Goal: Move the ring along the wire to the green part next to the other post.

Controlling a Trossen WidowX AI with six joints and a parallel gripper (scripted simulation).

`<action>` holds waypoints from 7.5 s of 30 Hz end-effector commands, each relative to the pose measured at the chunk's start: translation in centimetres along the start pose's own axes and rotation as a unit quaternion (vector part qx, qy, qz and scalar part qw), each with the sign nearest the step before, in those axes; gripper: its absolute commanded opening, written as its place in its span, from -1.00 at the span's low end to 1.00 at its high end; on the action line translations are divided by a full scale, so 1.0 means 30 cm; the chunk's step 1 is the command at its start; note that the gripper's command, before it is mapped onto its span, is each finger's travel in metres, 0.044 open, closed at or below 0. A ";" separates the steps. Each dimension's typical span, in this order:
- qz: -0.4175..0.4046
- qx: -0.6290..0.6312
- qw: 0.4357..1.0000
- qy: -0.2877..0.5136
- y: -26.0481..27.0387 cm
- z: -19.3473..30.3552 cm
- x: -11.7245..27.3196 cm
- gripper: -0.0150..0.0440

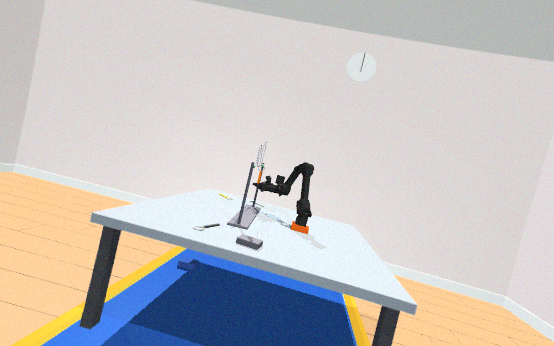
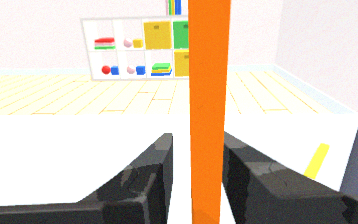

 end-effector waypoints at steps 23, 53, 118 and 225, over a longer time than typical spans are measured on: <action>0.001 -0.001 1.000 0.000 -0.007 -0.047 0.000 -1.00; 0.001 -0.001 1.000 0.001 0.014 -0.052 -0.001 -1.00; -0.018 -0.318 0.948 0.025 0.414 -0.263 0.018 -1.00; -0.228 -0.764 0.591 0.125 0.328 -0.911 0.188 -1.00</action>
Point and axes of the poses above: the point midway between the two fingers, 35 mm back from their tips, its own x axis back along the fingers, its own y axis across the jaws, z = x × y, the point moved 3 cm from there along x, back along the fingers, and after that the axes turned 13 degrees about x, right-handed, at the moved point
